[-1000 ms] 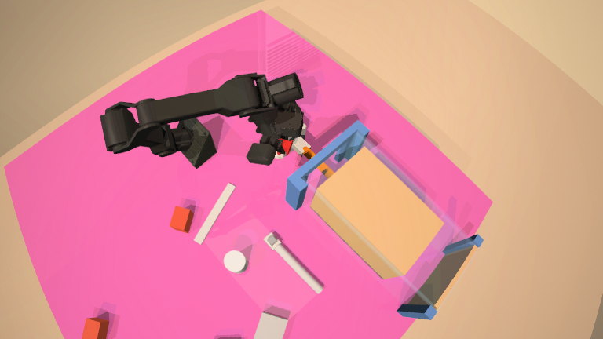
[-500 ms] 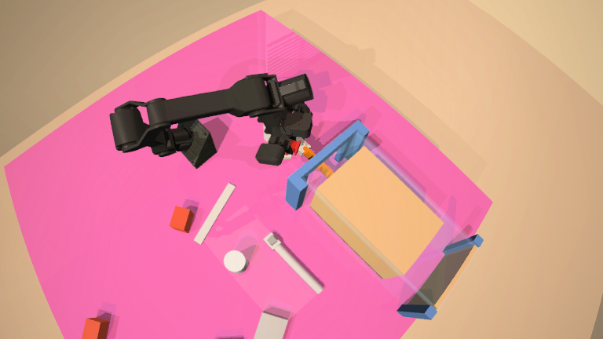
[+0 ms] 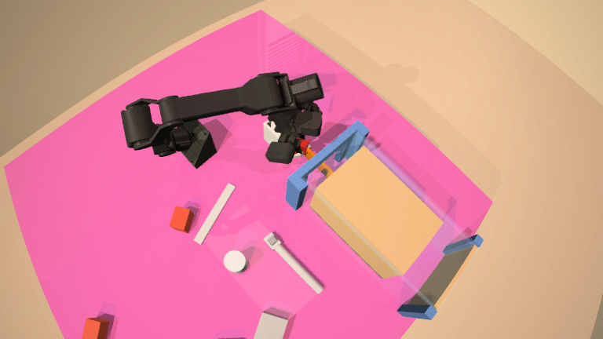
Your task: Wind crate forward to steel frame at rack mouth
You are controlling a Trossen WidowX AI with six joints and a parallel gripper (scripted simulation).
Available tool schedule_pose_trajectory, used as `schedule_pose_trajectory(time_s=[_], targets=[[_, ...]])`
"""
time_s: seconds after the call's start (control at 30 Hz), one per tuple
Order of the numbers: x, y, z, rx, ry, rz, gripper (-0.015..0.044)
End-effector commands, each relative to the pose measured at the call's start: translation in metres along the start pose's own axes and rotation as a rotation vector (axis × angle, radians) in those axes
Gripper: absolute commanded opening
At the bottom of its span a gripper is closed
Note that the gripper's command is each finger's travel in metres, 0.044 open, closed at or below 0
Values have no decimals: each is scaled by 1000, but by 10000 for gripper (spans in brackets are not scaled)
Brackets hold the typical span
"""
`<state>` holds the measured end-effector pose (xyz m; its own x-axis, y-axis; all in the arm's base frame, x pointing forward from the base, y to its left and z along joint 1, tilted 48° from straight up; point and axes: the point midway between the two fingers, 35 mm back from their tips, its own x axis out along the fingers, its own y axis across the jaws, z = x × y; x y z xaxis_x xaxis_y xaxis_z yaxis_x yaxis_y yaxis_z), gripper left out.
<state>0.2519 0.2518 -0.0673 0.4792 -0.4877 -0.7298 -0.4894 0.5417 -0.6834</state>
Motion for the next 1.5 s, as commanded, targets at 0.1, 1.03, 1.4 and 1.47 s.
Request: schedule_pose_trajectory(time_s=[0.1, 1.03, 1.4, 1.47], targets=[[6, 13, 12, 13, -10, 11, 0], [13, 50, 32, 15, -12, 14, 0], [14, 67, 35, 16, -12, 15, 0], [14, 70, 36, 16, -12, 15, 0]])
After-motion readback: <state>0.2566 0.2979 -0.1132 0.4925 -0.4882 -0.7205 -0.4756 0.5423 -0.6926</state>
